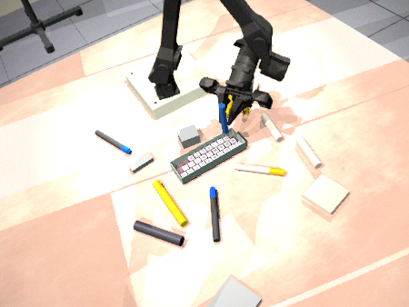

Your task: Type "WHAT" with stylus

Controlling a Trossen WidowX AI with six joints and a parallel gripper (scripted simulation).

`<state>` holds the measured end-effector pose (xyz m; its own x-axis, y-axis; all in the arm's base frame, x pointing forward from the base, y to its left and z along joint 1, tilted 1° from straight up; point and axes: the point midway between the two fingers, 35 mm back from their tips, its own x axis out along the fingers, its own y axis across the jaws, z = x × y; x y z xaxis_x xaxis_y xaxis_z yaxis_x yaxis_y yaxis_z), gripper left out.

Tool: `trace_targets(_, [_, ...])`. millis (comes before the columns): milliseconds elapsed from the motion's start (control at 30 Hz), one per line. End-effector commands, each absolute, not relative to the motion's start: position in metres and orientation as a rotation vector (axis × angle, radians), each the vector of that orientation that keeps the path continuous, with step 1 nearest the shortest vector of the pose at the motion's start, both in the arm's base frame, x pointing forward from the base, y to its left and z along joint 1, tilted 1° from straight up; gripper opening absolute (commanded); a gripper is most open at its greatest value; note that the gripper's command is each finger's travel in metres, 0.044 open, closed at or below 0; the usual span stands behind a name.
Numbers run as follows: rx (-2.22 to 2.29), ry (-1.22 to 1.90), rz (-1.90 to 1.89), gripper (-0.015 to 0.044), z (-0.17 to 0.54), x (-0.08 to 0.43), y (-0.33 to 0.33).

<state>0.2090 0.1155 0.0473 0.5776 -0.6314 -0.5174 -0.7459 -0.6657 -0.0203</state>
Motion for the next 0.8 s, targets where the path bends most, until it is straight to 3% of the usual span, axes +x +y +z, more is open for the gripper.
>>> trace_targets(0, [-2.572, 1.15, 0.709, 0.0081, 0.044, 0.208, 0.114])
trace_targets(767, [-2.572, 1.15, 0.708, 0.0081, 0.083, 0.208, 0.113])
